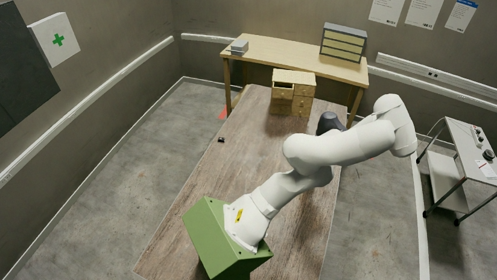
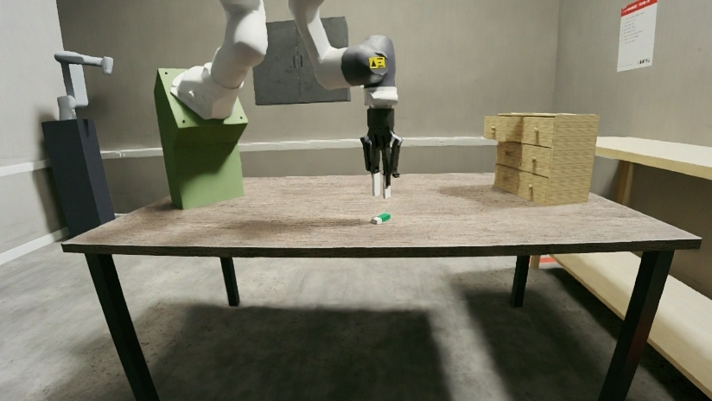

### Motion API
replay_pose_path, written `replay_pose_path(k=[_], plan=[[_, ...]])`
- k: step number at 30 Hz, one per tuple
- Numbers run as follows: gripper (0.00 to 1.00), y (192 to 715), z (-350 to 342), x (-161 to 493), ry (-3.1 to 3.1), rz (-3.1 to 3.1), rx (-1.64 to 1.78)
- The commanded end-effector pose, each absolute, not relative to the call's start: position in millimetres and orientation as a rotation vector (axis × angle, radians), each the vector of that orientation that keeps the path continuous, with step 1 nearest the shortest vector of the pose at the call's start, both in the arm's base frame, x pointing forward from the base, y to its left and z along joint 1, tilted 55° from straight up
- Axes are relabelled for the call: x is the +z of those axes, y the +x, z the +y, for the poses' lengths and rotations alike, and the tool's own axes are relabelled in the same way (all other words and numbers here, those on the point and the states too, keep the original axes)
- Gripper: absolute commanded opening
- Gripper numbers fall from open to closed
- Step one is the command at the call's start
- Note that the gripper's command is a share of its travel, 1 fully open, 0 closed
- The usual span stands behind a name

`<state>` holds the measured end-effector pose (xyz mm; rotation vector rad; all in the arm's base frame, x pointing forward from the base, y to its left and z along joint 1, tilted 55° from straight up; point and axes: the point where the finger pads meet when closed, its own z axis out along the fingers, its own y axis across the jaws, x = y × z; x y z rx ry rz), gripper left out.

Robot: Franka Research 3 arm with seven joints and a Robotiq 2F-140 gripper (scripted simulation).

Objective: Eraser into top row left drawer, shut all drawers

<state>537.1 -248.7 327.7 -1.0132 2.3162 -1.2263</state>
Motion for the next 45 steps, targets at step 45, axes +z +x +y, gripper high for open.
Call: replay_pose_path(k=[45], plan=[[0.31, 535.9, -249.7, 326.6, -0.975, 2.319, -1.214]])
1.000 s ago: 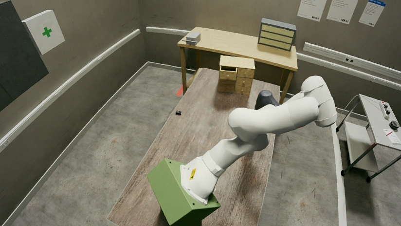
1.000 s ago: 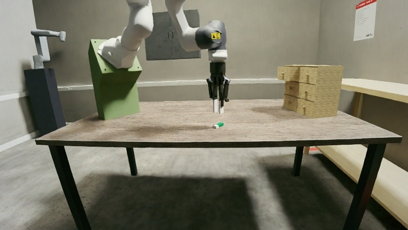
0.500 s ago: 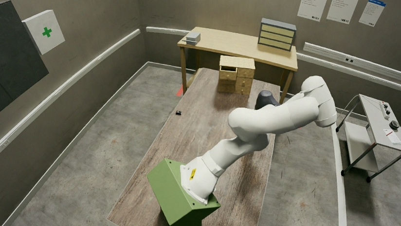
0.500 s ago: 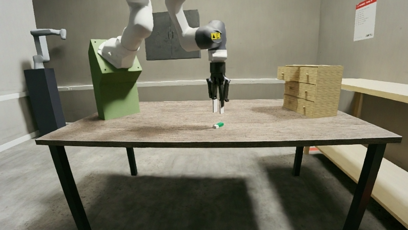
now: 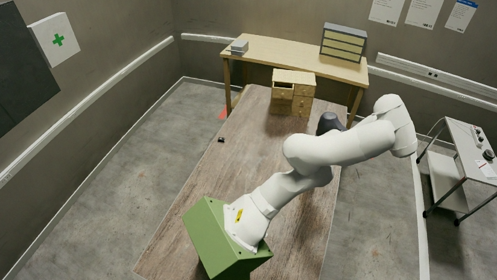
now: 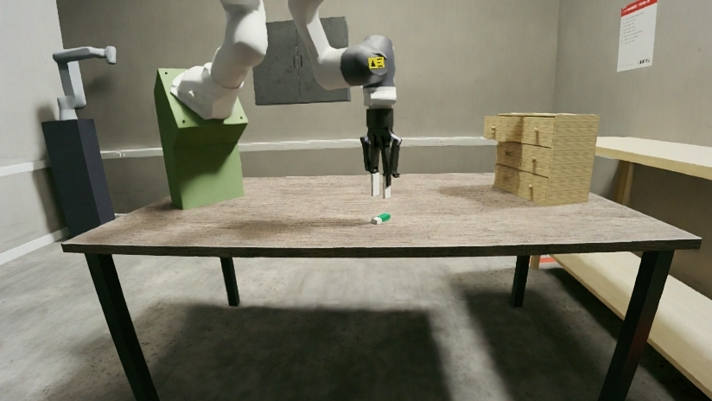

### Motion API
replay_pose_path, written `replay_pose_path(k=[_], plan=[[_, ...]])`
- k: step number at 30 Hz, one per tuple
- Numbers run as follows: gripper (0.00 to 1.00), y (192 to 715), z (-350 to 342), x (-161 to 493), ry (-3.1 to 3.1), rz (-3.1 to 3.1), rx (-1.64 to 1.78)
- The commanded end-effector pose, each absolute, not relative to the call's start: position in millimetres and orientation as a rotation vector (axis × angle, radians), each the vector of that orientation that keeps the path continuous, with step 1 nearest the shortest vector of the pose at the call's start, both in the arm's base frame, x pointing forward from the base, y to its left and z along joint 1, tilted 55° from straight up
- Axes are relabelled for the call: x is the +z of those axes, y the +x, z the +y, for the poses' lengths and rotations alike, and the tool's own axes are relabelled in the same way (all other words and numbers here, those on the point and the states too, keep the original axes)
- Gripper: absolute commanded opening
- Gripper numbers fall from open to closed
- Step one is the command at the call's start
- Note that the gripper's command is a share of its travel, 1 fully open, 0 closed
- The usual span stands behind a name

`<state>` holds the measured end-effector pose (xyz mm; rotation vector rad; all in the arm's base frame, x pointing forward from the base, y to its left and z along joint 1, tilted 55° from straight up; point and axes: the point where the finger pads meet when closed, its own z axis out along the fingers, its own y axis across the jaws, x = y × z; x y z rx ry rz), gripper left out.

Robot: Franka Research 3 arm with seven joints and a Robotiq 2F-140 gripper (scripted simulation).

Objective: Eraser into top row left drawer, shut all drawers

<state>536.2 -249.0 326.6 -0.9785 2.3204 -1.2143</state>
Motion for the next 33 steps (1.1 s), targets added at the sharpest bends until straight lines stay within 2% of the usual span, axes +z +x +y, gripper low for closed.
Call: replay_pose_path(k=[1, 33], plan=[[0.31, 536, -250, 326, -0.975, 2.319, -1.214], [0.31, 566, -279, 297, -0.974, 2.319, -1.214]])
